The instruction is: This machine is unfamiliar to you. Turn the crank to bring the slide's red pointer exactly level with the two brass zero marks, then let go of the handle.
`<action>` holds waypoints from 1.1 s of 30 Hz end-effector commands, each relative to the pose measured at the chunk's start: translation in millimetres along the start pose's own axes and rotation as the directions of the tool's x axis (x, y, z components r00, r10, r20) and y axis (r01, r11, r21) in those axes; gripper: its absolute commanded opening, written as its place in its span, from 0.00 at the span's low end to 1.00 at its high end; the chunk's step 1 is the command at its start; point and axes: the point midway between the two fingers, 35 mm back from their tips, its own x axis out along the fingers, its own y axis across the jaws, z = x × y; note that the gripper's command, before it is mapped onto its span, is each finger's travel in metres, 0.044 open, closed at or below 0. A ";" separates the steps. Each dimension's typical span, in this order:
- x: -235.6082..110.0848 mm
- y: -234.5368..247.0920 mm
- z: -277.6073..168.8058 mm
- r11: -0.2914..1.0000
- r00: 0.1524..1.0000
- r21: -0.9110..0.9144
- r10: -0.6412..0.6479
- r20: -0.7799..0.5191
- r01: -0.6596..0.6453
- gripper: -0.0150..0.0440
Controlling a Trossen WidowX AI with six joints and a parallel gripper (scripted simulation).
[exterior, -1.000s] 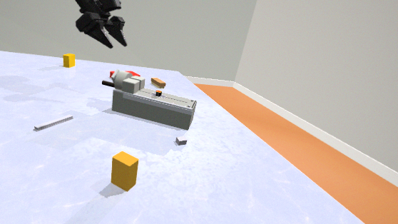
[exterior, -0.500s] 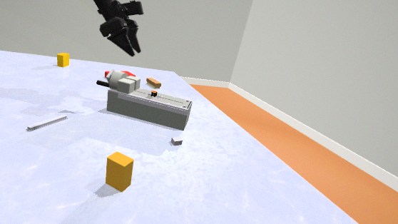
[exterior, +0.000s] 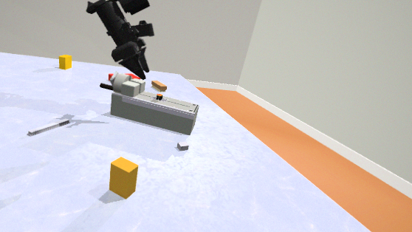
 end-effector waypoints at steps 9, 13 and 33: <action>5.5 0.5 -3.8 1.000 1.000 -0.006 0.006 0.005 -0.006 1.00; 5.5 0.5 -3.8 1.000 1.000 -0.006 0.006 0.005 -0.006 1.00; -53.0 29.8 7.0 0.997 0.998 0.057 -0.055 0.006 0.054 1.00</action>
